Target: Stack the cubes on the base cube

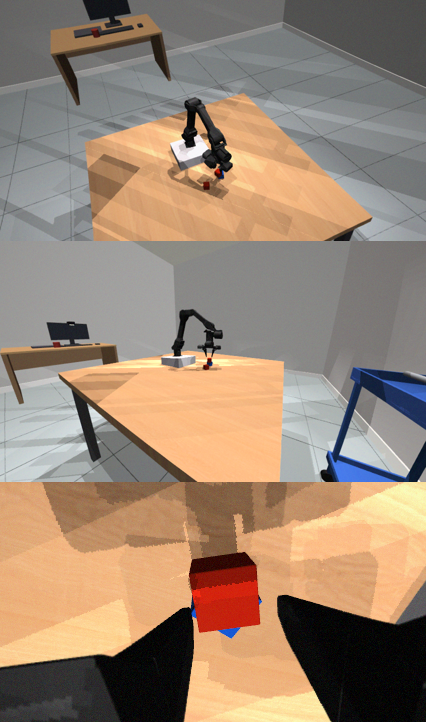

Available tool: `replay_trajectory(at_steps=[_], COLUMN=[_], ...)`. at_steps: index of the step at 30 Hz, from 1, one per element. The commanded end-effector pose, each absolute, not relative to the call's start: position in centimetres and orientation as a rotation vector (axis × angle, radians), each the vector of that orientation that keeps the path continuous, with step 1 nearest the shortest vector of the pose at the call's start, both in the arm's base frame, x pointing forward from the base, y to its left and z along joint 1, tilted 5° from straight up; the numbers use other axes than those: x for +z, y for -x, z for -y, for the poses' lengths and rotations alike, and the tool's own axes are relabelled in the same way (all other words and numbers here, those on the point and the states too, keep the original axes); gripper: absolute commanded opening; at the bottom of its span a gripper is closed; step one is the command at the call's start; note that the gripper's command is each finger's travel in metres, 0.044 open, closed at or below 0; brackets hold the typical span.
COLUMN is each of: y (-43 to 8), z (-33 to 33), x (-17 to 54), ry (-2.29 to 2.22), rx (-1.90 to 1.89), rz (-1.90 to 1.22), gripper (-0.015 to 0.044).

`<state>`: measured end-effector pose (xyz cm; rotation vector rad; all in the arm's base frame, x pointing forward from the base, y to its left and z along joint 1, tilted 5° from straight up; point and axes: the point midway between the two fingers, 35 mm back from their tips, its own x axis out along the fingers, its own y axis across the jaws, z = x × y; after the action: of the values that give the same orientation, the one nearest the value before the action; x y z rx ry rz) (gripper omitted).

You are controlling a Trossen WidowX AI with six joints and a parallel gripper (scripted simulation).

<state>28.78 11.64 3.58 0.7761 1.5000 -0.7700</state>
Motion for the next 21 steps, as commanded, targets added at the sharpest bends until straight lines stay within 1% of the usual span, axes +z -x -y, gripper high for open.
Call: replay_trajectory(at_steps=[1, 9, 11, 12, 21], y=[-29.1, -29.1, -29.0, -29.1, -30.2], z=[-11.7, -11.7, -11.6, -11.4, -9.9], x=[4.4, 4.6, 4.4, 4.4, 5.2], ry=[-0.781, -0.781, -0.755, -0.725, -0.389], rx=[-0.758, -0.758, -0.739, -0.707, -0.35], rz=[-1.492, -1.492, -1.505, -1.515, -1.596], gripper=[0.0205, 0.0205, 0.0258, 0.0265, 0.0265])
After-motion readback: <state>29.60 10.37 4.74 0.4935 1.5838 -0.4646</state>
